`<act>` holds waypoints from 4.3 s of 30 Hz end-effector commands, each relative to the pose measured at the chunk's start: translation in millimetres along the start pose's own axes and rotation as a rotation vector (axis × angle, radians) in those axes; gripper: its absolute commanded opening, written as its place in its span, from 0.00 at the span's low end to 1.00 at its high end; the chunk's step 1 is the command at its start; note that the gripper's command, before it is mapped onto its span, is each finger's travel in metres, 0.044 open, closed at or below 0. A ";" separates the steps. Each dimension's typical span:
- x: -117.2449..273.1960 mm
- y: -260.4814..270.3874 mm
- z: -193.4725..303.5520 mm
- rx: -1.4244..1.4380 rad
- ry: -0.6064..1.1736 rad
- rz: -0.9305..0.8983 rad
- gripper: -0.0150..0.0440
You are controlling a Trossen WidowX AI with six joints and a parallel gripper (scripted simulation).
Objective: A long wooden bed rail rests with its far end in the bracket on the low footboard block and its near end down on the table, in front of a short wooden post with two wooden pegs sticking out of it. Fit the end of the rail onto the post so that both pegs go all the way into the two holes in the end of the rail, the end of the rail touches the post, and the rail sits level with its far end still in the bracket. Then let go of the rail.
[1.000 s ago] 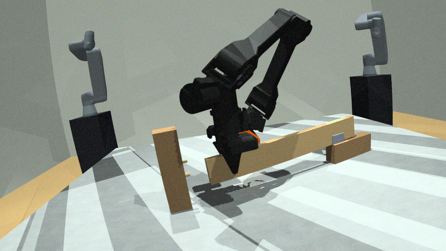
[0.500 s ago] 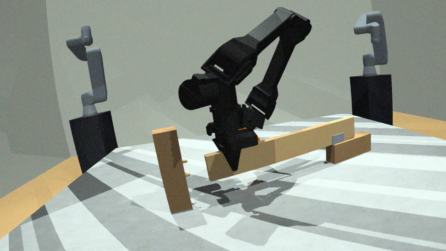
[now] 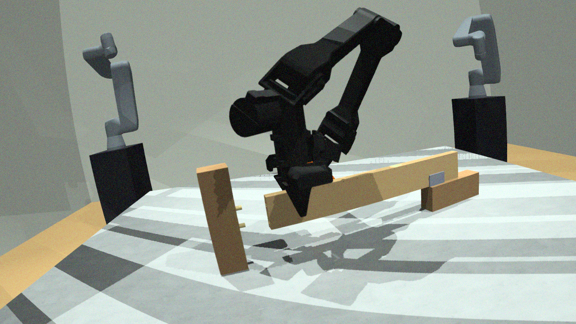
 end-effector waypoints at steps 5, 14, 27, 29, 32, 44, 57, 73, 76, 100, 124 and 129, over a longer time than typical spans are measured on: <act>6.8 -0.8 0.4 0.002 0.002 0.007 0.25; 3.0 -0.8 0.4 0.002 0.002 0.008 0.25; 2.9 -0.1 0.5 0.002 0.002 0.007 0.25; 3.6 0.0 0.5 0.002 0.002 0.007 0.25; 4.5 0.2 0.5 0.002 0.002 0.007 0.25; 3.8 0.2 1.8 0.002 0.002 0.007 0.25; 1.8 -0.1 5.0 0.002 0.002 0.008 0.25; 3.8 -1.1 9.2 0.003 0.003 0.008 0.25; 4.2 -1.2 10.0 0.003 0.003 0.008 0.25; 4.1 -2.0 16.8 0.003 0.003 0.008 0.25; 5.1 -2.4 23.7 0.003 0.004 0.008 0.25; 4.8 -2.5 25.0 0.003 0.004 0.008 0.25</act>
Point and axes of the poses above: the point midway between the two fingers, 35 mm back from their tips, its own x axis back along the fingers, its own y axis across the jaws, z = x × y, the point moved 6 cm from there along x, back along the fingers, and after that the axes turned 4 degrees about -x, right-handed, at the moved point
